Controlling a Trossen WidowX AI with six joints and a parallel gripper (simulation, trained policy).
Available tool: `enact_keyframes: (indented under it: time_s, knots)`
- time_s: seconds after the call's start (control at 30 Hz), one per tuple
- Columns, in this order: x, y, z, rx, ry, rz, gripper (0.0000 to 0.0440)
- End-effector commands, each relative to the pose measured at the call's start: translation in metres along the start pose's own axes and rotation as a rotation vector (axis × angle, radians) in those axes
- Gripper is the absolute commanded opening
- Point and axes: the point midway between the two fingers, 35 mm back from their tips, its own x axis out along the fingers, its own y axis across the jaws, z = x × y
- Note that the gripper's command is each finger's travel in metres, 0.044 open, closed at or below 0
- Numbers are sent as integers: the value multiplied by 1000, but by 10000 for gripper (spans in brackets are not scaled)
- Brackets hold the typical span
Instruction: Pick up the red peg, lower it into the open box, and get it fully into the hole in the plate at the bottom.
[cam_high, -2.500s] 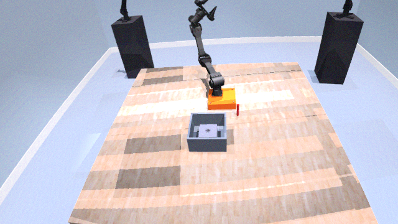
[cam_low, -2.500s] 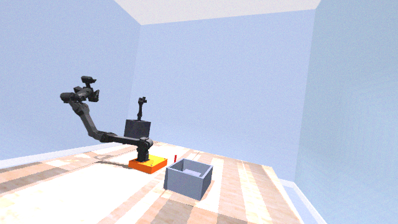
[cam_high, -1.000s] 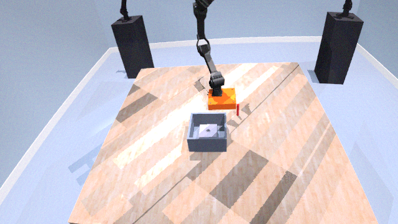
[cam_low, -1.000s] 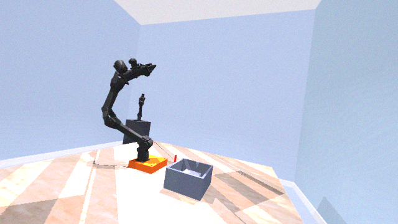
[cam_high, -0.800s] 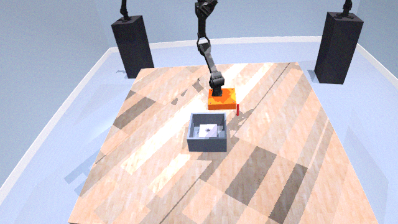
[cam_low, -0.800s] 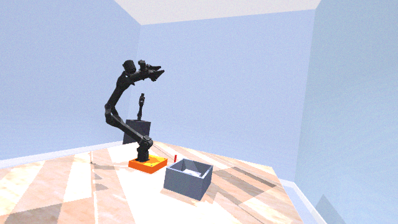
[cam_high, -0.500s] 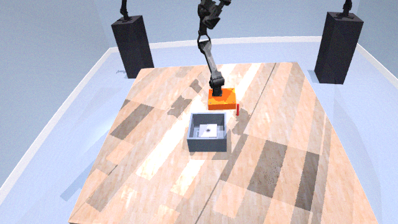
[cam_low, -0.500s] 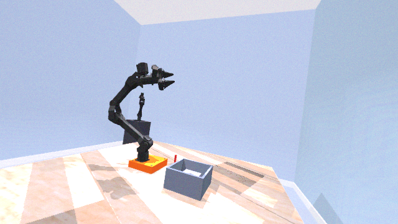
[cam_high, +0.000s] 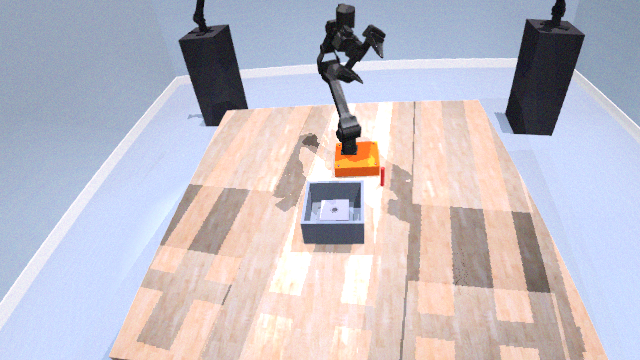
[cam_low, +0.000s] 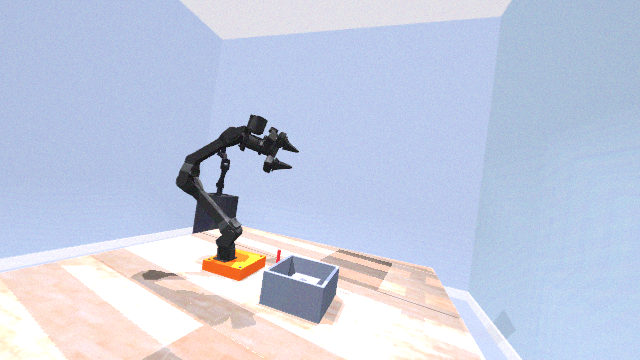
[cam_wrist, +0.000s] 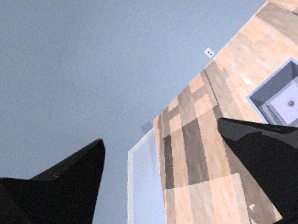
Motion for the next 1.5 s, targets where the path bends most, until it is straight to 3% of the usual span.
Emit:
enact_keyframes:
  time_s: [0.0,0.47,1.03,1.47]
  knots:
    - [17,-18,-13,33,57,-85,440]
    - [65,-99,-84,144,320,-477,440]
    - [75,-184,-179,222,581,-981,440]
    - [90,-226,-229,224,632,-1160,440]
